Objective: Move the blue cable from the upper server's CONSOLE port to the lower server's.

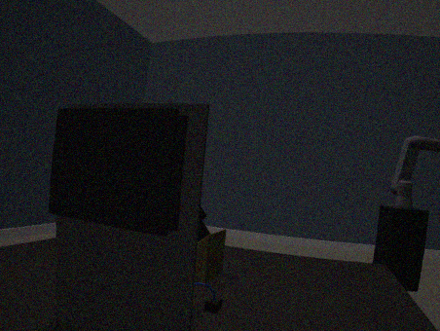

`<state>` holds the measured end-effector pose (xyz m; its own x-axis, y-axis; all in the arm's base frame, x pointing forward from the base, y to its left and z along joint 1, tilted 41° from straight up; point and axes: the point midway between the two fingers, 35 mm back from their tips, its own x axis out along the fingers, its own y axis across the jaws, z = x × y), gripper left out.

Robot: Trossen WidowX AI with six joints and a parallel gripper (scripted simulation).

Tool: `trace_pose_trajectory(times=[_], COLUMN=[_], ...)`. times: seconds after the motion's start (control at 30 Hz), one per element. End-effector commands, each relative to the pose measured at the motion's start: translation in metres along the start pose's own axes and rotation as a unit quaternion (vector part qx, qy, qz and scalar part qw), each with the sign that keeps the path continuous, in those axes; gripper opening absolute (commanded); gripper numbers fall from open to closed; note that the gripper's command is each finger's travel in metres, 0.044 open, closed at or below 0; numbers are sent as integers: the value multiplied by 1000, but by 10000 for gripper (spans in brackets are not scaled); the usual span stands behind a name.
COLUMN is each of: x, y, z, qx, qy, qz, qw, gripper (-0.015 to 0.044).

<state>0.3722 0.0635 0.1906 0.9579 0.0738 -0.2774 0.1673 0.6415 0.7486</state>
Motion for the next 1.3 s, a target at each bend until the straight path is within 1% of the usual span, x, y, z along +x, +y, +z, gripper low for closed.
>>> trace_pose_trajectory(times=[0.0,0.63,0.93,1.27], x=[-3,-15,-8,-13], y=[2,-1,-45,-89], z=[-1,-5,-5,-5], qx=[3,3,2,1], qy=[0,0,0,-1], qz=[3,3,2,3], qw=[1000,1000,1000,1000], gripper=[0,0,0,0])
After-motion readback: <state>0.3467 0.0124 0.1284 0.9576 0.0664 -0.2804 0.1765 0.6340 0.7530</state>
